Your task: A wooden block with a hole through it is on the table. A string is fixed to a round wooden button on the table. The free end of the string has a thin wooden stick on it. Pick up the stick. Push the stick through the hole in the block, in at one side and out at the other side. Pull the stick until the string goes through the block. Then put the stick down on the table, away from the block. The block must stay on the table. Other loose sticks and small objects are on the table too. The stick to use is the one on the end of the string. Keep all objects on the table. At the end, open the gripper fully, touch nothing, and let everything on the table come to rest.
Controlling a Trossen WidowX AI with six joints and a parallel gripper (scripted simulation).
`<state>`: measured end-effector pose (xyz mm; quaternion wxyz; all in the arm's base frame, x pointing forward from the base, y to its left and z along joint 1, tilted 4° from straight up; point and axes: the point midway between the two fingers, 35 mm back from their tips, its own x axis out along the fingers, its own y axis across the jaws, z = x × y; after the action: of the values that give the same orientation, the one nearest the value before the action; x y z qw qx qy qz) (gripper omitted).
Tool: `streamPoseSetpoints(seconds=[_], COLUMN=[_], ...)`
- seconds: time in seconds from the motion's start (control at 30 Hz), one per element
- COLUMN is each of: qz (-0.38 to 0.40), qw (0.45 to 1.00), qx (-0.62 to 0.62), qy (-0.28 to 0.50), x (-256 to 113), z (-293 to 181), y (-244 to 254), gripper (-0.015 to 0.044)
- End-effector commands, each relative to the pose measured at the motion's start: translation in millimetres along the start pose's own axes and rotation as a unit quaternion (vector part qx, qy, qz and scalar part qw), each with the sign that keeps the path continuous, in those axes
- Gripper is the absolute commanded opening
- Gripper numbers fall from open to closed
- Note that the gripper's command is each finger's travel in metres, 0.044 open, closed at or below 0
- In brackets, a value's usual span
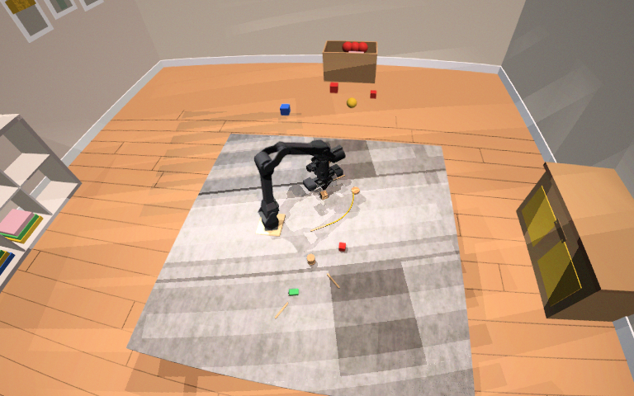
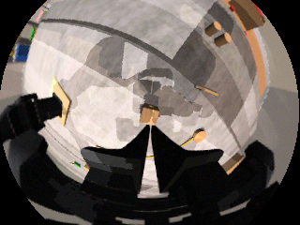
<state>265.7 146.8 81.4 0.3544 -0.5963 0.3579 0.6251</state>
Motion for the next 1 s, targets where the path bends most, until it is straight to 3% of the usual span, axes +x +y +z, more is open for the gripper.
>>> streamPoseSetpoints(seconds=[0.0, 0.37, 0.67, 0.73, 0.97], qz=[0.0, 0.0, 0.0, 0.0, 0.0], qw=[1.0, 1.0, 1.0, 1.0, 1.0], qx=[0.0, 0.0, 0.0, 0.0, 0.0], qy=[0.0, 0.0, 0.0, 0.0, 0.0], x=[0.0, 0.0, 0.0, 0.0, 0.0], z=[0.0, 0.0, 0.0, 0.0, 0.0], y=[0.0, 0.0, 0.0, 0.0, 0.0], gripper=[0.0, 0.0, 0.0236, 0.0237, 0.0054])
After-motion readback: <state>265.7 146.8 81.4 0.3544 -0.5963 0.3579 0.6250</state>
